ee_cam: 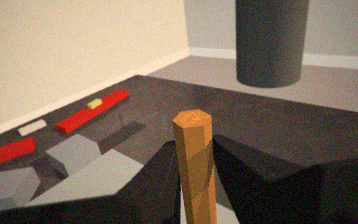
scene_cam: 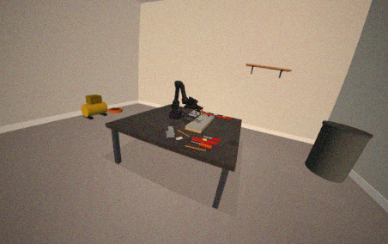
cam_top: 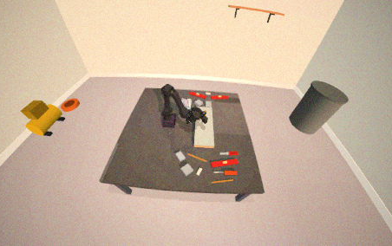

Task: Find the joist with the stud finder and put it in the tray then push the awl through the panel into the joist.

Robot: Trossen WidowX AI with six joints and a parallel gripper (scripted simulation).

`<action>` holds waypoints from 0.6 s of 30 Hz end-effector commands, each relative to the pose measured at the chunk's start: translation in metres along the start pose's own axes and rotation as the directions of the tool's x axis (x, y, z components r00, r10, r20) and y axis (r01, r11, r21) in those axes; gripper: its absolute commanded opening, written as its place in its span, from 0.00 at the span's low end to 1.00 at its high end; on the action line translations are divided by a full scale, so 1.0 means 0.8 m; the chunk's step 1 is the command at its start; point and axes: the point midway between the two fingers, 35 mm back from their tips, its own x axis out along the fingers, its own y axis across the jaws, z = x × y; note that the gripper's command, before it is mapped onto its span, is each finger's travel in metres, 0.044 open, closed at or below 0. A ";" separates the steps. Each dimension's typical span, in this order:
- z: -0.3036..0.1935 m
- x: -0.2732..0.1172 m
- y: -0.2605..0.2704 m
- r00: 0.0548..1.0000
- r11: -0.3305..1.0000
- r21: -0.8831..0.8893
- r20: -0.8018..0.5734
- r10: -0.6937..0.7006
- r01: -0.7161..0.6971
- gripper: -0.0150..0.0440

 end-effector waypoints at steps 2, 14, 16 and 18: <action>0.000 0.001 -0.001 1.000 1.000 -0.014 0.006 0.005 -0.004 0.25; -0.009 0.002 -0.002 1.000 1.000 -0.014 0.006 0.005 -0.004 0.25; -0.010 0.002 -0.002 1.000 1.000 -0.014 0.006 0.005 -0.004 0.25; -0.012 0.002 -0.002 1.000 1.000 -0.014 0.006 0.005 -0.004 0.25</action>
